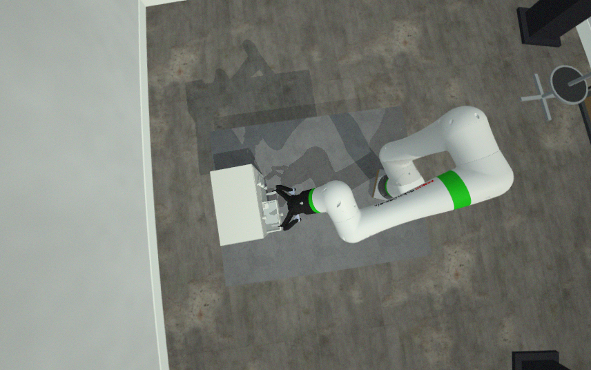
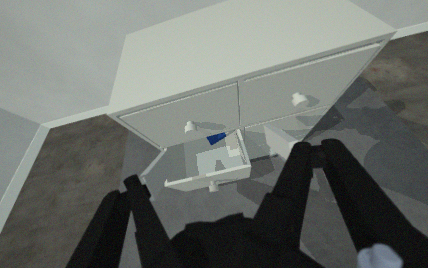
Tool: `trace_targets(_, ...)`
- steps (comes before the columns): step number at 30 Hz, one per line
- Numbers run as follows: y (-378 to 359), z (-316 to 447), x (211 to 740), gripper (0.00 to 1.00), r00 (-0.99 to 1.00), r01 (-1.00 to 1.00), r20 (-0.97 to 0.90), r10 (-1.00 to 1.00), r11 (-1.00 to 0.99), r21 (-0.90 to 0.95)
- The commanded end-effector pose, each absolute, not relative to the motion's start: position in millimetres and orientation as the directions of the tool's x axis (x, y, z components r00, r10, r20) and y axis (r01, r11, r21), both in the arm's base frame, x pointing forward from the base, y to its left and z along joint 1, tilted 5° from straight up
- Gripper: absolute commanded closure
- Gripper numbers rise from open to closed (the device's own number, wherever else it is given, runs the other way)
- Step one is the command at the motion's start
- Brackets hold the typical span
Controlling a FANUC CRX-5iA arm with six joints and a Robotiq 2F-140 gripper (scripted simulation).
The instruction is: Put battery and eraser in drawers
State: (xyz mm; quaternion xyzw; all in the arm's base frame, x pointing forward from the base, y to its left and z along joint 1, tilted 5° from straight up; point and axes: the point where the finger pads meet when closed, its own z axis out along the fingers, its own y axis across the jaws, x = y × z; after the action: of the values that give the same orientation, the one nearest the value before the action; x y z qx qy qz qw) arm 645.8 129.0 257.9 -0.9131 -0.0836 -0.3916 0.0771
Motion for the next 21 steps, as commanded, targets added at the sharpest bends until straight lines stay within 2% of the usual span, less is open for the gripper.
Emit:
trace_targets(1,129.0,258.3,645.9,0.0,0.679,0.213,0.728,0.092,-0.974,-0.075)
trace_targets(21,121.2,258.7,610.3,0.0,0.679,0.213,0.728,0.092,-0.974,-0.075)
